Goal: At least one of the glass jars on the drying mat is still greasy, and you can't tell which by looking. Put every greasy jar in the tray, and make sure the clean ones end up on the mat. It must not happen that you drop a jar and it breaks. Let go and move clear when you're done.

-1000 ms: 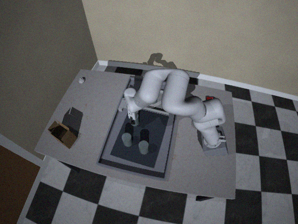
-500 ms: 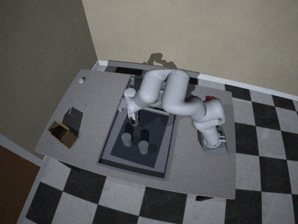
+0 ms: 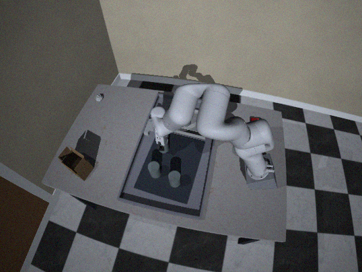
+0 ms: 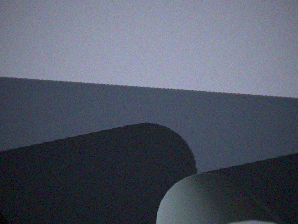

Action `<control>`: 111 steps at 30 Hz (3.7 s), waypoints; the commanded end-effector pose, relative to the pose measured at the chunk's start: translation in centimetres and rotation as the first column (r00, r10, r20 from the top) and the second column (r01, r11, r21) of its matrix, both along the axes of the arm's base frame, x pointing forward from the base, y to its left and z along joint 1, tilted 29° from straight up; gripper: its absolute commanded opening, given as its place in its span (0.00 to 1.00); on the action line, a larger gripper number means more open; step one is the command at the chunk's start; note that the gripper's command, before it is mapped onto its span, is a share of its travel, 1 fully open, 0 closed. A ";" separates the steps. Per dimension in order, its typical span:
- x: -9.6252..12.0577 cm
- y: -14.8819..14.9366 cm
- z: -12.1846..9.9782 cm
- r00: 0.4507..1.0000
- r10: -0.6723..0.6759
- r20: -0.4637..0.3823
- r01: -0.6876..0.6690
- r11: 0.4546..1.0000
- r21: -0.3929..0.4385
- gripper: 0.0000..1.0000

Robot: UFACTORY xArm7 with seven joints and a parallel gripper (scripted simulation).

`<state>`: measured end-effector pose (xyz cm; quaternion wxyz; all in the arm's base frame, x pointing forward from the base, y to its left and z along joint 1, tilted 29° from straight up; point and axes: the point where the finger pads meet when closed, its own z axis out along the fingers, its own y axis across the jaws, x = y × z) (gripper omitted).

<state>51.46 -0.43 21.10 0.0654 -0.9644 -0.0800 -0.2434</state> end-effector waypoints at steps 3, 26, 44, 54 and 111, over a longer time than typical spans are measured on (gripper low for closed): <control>0.1 -0.1 0.1 1.000 -0.002 0.003 0.002 1.000 -0.001 0.81; 0.1 -0.1 0.1 1.000 -0.002 0.003 0.002 1.000 -0.001 0.75; 0.1 -0.1 0.1 1.000 -0.002 0.003 0.002 1.000 -0.001 0.72; 0.1 -0.1 0.1 1.000 -0.002 0.003 0.002 1.000 -0.001 0.72; -0.5 -0.3 1.3 1.000 -0.002 0.003 0.002 1.000 -0.001 0.00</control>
